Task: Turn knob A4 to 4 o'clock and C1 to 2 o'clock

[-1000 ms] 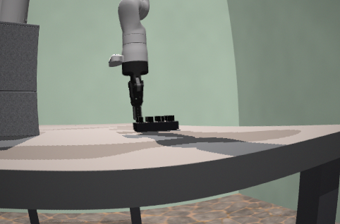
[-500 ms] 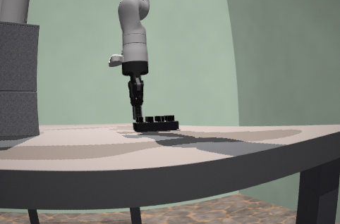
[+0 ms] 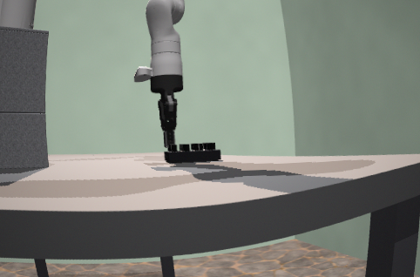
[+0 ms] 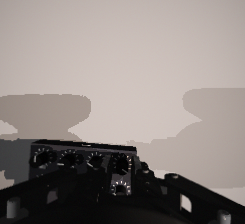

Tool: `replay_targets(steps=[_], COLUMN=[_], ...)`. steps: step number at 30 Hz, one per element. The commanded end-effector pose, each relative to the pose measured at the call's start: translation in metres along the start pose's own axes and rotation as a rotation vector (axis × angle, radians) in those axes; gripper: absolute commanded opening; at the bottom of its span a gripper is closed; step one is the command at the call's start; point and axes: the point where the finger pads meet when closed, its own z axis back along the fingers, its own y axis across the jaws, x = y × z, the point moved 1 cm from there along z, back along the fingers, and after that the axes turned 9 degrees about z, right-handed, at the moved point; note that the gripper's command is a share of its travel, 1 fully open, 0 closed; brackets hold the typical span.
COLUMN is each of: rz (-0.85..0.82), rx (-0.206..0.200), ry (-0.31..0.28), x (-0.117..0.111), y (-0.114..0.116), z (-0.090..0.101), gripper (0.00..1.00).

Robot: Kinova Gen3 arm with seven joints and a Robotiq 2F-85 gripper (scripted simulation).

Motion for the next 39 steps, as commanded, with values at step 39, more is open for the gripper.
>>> replay_targets(steps=[39], rz=[0.014], rx=[0.002], ry=[-0.004], x=[0.034], y=[-0.071], z=[0.054], gripper=[0.19])
